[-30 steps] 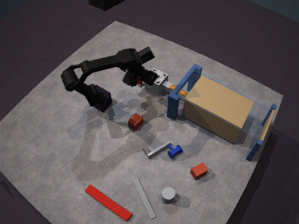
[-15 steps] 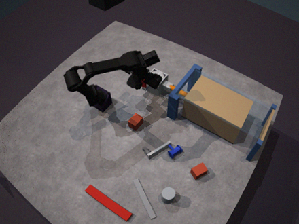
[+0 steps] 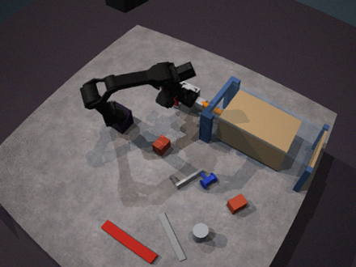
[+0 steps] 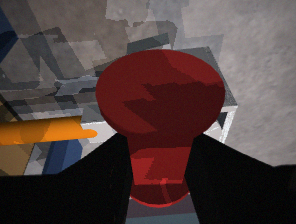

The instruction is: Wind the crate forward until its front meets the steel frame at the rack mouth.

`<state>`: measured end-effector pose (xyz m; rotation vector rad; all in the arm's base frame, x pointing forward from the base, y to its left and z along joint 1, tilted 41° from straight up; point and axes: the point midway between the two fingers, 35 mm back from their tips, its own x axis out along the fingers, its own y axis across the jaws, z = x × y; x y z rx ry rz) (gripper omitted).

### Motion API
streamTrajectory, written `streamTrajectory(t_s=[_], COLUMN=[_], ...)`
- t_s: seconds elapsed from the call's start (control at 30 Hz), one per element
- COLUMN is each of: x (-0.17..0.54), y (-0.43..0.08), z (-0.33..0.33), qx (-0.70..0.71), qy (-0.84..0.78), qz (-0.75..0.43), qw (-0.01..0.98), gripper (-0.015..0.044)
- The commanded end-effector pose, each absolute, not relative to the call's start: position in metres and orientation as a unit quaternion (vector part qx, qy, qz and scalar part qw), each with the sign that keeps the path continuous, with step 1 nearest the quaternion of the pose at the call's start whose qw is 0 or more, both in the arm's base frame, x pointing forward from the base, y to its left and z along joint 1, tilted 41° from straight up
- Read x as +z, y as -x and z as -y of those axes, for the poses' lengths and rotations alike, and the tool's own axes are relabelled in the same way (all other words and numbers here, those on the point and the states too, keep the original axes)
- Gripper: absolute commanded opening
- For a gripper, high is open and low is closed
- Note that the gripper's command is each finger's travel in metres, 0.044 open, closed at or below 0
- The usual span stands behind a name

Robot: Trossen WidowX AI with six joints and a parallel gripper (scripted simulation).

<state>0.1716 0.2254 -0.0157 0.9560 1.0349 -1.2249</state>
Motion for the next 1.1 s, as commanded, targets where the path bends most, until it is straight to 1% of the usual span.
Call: streamTrajectory(t_s=[0.0, 1.07], x=[-0.021, -0.040], y=[-0.191, -0.225], z=[-0.229, -0.258], qx=[-0.520, -0.520], qy=[-0.422, -0.424], qz=[-0.434, -0.434], qw=[0.602, 0.602], gripper=[0.0000, 0.0000])
